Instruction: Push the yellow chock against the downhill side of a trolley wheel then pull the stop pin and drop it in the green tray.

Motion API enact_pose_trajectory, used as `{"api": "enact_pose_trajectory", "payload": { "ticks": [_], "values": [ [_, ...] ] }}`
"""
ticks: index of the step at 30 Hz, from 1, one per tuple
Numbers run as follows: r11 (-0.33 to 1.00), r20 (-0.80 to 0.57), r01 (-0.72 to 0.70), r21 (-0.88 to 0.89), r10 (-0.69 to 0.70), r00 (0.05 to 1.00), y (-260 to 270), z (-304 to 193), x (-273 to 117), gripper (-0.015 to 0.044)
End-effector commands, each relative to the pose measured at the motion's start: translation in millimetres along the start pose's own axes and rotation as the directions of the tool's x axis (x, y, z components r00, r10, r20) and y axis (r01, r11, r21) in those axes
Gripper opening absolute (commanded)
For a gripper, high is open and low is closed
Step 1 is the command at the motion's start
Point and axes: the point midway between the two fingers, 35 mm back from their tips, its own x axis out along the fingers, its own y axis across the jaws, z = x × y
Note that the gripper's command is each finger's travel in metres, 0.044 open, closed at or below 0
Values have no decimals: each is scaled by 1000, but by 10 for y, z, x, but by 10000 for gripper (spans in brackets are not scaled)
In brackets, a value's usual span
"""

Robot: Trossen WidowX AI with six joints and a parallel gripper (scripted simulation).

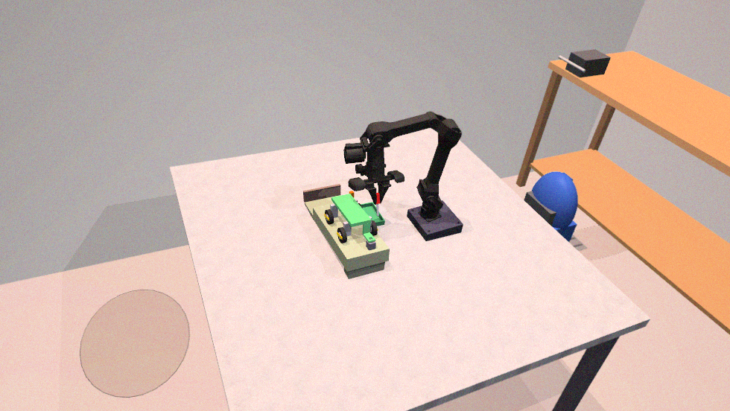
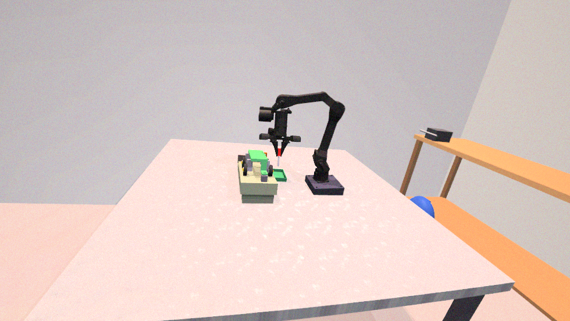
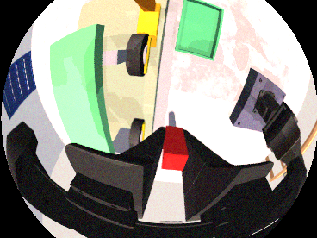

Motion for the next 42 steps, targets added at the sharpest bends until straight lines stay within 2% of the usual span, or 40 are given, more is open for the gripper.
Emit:
{"api": "enact_pose_trajectory", "payload": {
  "ticks": [1, 25, 30, 42],
  "values": [
    [1000, -5, -1, -4, 1, 1000, -3, 101, -17, 0],
    [1000, 3, 1, -4, -1, 1000, -48, 1083, -151, 0],
    [1000, 4, 0, 1, 0, 1000, -49, 1111, -157, 0],
    [943, 70, -39, 331, 17, 997, -58, 1087, -152, 0]
  ]
}}
